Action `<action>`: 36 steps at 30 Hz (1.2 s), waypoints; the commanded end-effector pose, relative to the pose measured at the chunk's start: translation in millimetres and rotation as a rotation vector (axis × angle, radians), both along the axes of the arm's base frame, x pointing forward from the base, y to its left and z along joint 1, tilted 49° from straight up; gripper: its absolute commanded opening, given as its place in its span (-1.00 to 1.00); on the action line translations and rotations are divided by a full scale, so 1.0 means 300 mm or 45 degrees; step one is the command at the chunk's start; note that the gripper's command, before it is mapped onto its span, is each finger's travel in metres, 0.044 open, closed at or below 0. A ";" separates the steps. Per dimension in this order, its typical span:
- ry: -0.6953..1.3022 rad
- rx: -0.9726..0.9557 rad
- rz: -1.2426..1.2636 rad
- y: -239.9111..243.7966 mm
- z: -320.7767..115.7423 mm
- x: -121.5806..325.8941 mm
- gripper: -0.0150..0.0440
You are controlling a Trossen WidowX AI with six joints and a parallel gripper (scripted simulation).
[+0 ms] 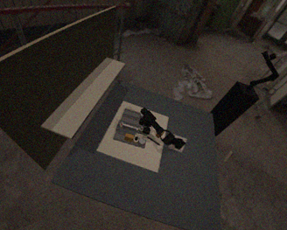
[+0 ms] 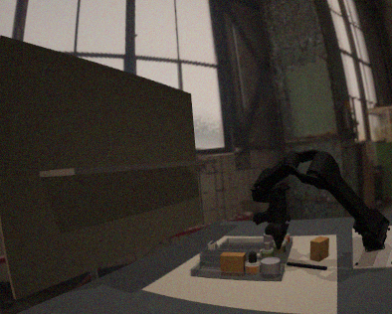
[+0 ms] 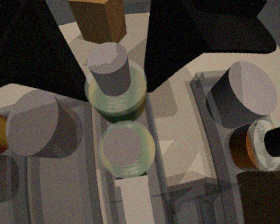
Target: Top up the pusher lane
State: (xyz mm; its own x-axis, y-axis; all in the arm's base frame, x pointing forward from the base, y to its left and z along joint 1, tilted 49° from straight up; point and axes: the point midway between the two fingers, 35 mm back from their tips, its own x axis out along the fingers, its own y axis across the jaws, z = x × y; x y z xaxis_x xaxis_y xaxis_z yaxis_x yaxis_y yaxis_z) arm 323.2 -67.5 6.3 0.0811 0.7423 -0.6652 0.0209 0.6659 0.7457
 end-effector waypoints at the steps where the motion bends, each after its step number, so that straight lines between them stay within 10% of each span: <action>1: -0.032 0.006 -0.012 -0.003 0.008 0.021 -0.49; 36: -0.032 0.006 -0.012 -0.002 0.007 0.035 -0.49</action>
State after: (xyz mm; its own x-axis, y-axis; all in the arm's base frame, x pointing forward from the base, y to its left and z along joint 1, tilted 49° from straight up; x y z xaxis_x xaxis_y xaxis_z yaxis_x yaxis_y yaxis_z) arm 325.9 -67.2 5.9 0.0778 0.7435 -0.6642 0.0241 0.6647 0.7468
